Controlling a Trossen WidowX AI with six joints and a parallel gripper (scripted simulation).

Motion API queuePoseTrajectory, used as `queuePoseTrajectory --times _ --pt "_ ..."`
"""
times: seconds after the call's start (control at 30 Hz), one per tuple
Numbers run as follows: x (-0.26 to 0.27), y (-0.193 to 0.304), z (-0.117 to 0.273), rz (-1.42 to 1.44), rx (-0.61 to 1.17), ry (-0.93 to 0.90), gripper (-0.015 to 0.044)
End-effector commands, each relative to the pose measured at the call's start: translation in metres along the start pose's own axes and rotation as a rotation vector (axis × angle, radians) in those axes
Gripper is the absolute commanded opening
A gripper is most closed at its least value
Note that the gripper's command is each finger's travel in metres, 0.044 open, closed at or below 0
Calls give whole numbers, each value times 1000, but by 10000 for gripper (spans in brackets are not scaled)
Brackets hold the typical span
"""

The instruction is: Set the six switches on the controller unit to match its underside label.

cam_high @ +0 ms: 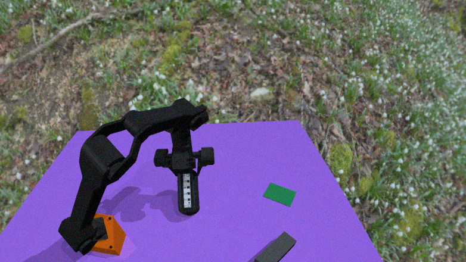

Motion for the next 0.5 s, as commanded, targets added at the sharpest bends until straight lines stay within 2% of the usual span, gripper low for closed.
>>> queuePoseTrajectory --times 0.0,0.47 --pt "0 -5 5 -4 1 -1 336" --pt "1 -13 13 -4 1 -1 336"
Point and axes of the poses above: the point midway between the two fingers, 35 mm back from their tips, its own z axis back along the fingers, its own x axis across the jaws, y = z × x, the point moved 2 cm from there along z, back along the fingers, and after that the axes turned 4 degrees about -z, right-handed, at the moved point
